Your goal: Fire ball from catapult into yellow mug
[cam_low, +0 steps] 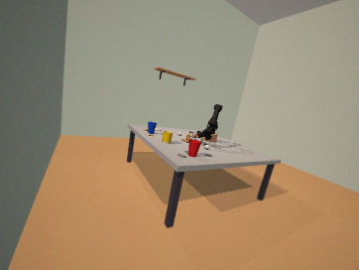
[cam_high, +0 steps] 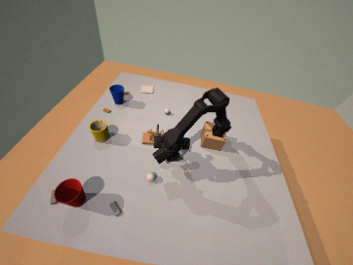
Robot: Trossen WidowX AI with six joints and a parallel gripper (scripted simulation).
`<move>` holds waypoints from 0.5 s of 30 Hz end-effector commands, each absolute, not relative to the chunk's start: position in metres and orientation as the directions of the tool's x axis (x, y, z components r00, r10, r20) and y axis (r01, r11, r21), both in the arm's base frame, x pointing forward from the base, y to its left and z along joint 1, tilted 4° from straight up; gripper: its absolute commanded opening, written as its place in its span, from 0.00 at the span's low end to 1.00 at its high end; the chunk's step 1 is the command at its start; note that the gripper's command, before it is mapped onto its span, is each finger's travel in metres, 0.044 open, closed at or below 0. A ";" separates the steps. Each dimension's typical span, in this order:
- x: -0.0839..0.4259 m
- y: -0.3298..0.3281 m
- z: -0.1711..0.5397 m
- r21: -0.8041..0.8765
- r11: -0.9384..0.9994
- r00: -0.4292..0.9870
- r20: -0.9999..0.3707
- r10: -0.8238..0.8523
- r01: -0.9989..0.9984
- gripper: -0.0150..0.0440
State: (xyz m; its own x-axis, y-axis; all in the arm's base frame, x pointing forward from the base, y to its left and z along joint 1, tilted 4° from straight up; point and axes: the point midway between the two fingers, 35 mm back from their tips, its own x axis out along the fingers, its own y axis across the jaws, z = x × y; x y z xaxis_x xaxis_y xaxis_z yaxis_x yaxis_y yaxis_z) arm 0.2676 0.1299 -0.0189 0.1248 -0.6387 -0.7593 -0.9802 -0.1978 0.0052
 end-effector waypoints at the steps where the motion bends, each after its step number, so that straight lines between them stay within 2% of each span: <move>1: 0.266 0.128 -0.028 0.006 -0.196 0.123 -0.756 -0.643 -0.981 0.25; 15: 0.263 0.127 -0.049 0.007 -0.196 0.123 -0.756 -0.643 -0.981 0.25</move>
State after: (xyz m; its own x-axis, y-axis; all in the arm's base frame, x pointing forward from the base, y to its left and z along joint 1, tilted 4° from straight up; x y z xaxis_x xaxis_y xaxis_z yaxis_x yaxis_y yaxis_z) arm 0.2651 0.1290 -0.0420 0.1256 -0.6397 -0.7583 -0.9800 -0.1988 0.0054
